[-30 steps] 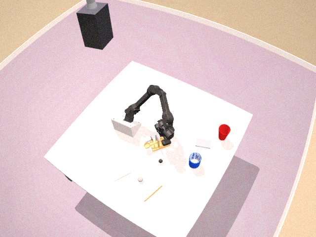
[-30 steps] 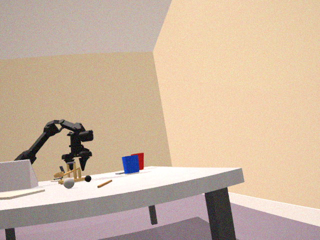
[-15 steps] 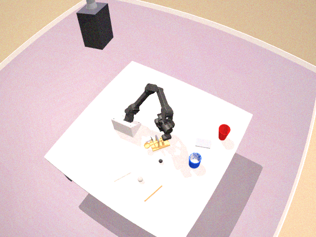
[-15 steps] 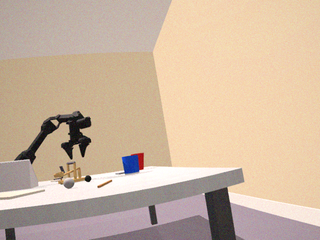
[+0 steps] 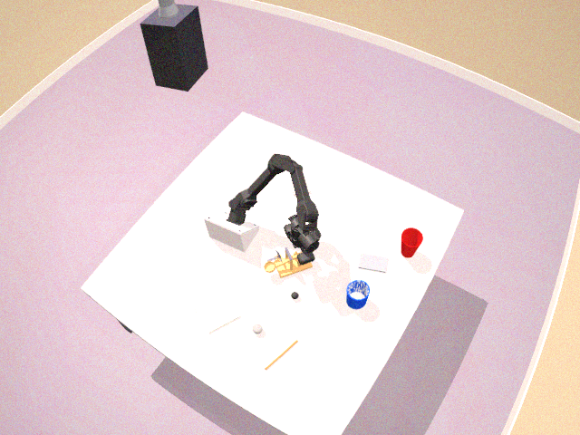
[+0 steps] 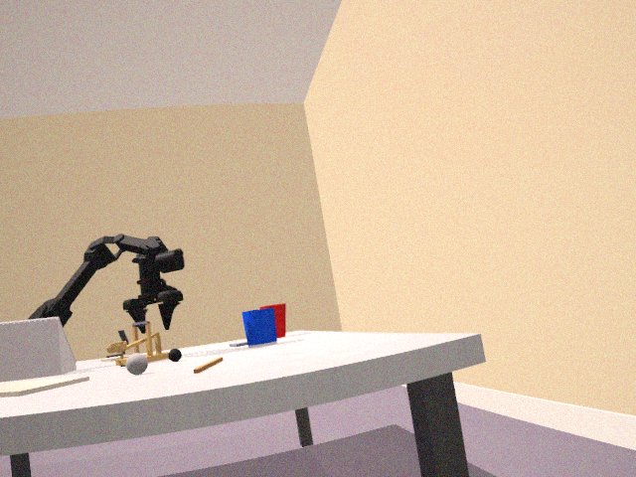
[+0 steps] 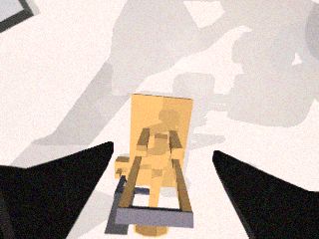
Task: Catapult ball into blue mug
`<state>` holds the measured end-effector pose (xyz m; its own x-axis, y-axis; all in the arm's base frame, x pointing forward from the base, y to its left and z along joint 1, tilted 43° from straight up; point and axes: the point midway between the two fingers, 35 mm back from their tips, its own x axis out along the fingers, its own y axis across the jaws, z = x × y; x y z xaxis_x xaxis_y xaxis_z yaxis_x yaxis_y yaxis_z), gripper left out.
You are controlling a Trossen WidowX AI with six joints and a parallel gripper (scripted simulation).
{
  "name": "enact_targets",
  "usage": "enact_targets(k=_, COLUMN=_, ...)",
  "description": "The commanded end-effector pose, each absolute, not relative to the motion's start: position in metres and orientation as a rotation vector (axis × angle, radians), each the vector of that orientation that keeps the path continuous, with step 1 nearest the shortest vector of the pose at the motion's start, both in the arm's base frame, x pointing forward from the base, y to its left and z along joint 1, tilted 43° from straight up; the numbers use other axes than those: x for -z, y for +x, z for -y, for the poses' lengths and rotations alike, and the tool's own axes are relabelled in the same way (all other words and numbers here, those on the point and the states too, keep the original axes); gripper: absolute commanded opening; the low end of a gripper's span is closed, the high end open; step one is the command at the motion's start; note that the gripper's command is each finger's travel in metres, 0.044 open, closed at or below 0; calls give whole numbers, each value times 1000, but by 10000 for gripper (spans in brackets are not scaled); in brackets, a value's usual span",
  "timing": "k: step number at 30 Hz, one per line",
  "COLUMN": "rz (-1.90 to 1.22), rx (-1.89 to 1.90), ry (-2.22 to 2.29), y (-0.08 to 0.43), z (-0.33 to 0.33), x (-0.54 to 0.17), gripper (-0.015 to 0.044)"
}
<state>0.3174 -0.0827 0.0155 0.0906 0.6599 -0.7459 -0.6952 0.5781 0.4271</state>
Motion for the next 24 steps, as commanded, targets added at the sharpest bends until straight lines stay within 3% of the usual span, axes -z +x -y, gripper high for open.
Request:
enact_targets(k=1, rz=-1088, rx=-1015, ry=-29, y=317, z=76, x=-9, gripper=440)
enact_targets(k=24, rz=-1087, rx=-1016, ry=-28, y=319, z=50, x=18, gripper=440)
